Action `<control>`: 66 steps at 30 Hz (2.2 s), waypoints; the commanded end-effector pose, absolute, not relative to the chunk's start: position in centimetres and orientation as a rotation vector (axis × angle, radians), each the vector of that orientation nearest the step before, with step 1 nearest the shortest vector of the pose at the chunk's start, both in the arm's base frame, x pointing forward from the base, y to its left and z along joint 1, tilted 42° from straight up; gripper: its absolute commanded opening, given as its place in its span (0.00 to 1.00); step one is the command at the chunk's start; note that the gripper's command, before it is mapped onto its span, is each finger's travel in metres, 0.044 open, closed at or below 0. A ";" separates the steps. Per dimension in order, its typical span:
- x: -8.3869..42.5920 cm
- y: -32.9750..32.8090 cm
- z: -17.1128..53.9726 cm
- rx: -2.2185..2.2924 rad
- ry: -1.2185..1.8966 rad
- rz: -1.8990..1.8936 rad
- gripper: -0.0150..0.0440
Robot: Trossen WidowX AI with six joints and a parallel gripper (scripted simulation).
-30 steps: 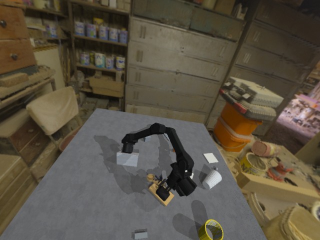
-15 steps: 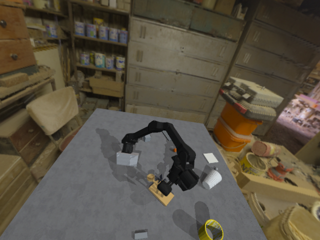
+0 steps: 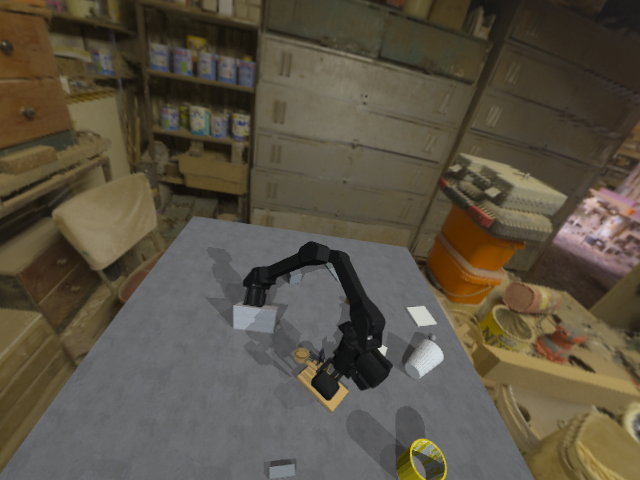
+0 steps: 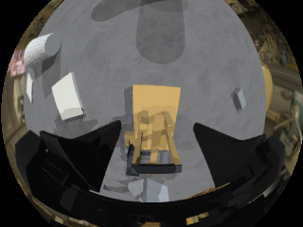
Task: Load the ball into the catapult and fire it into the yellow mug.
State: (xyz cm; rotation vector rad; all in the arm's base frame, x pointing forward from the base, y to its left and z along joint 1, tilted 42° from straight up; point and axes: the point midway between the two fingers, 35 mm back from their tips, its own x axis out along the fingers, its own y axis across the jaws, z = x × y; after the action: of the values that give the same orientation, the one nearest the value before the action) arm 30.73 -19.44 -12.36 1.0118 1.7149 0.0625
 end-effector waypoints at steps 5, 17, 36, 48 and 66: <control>30.7 -18.5 -13.4 1.019 1.717 0.064 1.00; 30.6 -17.2 -14.8 1.019 1.716 0.065 1.00; 30.5 -16.6 -15.4 1.013 1.718 0.066 0.51; 30.7 -19.9 -11.7 1.013 1.719 0.065 0.25; 30.7 -18.5 -13.6 1.018 1.717 0.064 0.25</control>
State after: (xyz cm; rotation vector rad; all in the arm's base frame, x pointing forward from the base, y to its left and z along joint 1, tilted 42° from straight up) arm 30.70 -18.40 -13.45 1.0117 1.7284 0.0709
